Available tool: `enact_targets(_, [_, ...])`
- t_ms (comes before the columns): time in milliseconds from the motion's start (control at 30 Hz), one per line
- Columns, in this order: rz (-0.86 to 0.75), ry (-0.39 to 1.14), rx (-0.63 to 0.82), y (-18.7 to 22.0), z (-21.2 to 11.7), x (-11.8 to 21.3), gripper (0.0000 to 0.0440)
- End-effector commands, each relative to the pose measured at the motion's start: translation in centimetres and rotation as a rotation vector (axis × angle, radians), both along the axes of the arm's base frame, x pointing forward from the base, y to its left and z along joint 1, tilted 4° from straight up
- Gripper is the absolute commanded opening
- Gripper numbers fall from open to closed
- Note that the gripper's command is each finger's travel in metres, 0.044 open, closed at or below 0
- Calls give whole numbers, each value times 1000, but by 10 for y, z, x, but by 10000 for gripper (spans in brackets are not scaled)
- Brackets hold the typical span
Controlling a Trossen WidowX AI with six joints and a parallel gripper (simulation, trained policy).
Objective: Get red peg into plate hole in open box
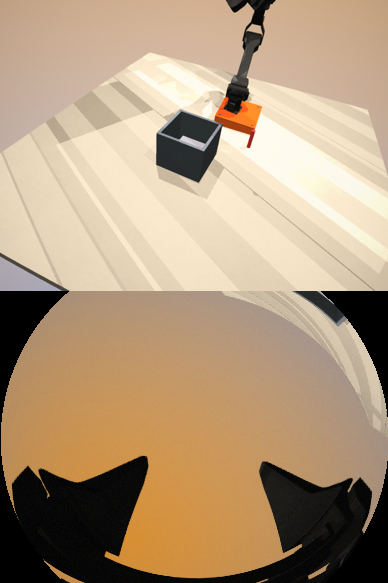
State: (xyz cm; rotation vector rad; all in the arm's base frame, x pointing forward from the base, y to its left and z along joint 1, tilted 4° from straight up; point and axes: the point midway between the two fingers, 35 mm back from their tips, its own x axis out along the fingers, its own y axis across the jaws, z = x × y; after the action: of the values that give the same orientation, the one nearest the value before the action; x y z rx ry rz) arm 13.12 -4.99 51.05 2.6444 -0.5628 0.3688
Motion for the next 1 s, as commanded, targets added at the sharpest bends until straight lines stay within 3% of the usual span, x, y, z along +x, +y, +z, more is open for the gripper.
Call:
enact_targets(0, [46, 126, -52, 13, -24, 27, 440])
enact_targets(433, [219, 497, -165, 47, -103, 83, 440])
enact_targets(967, [457, 889, -281, 82, -196, 111, 440])
